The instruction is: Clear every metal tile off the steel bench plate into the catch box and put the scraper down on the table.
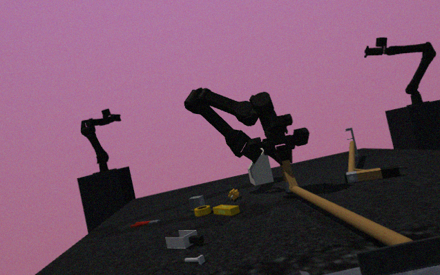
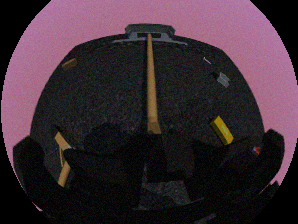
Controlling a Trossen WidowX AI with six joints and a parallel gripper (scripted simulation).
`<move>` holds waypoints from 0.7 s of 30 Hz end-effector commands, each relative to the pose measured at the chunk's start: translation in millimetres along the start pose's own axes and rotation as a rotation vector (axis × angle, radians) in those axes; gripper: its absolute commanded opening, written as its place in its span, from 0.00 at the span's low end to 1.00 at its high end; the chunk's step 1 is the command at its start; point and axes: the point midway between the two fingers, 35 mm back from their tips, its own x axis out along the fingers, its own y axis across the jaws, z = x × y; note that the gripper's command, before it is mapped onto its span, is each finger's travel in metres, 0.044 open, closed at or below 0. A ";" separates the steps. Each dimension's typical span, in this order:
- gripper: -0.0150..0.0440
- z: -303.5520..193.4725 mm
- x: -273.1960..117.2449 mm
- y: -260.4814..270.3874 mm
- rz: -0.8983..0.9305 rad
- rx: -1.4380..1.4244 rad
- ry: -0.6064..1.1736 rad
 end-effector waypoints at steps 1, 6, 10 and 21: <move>0.25 -2.6 -5.8 -1.6 -0.002 0.008 -0.008; 0.25 -8.2 -9.7 -1.8 -0.002 0.008 -0.008; 0.25 -12.7 -12.8 -2.0 -0.002 0.008 -0.009; 0.25 -25.2 -21.0 -2.7 -0.002 0.007 -0.009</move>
